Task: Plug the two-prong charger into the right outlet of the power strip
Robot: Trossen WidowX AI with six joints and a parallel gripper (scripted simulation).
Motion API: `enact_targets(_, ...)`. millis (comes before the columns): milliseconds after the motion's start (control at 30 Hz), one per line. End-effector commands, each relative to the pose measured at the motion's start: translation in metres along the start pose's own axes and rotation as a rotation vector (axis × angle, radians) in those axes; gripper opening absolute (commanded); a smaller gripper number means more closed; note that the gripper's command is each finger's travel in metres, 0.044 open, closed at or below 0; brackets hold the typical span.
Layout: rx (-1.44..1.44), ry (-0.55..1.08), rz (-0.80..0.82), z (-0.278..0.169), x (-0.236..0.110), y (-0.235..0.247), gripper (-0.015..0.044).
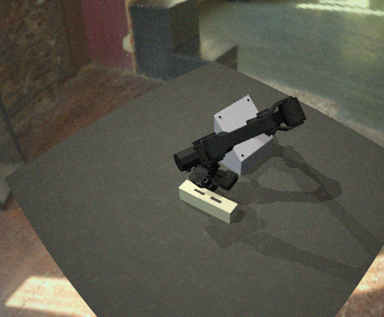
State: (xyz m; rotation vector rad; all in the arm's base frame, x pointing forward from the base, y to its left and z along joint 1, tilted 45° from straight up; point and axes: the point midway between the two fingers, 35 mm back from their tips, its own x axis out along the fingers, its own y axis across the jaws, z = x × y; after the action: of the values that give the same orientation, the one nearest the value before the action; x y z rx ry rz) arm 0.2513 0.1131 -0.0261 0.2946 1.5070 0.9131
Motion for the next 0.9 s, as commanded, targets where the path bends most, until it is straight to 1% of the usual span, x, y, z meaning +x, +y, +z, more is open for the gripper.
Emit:
enact_targets(0,0.004,-0.003,0.004,0.0022,-0.0007,0.0008,0.0000)
enact_targets(867,0.004,-0.003,0.004,0.0099,-0.0016,0.0008,0.0000)
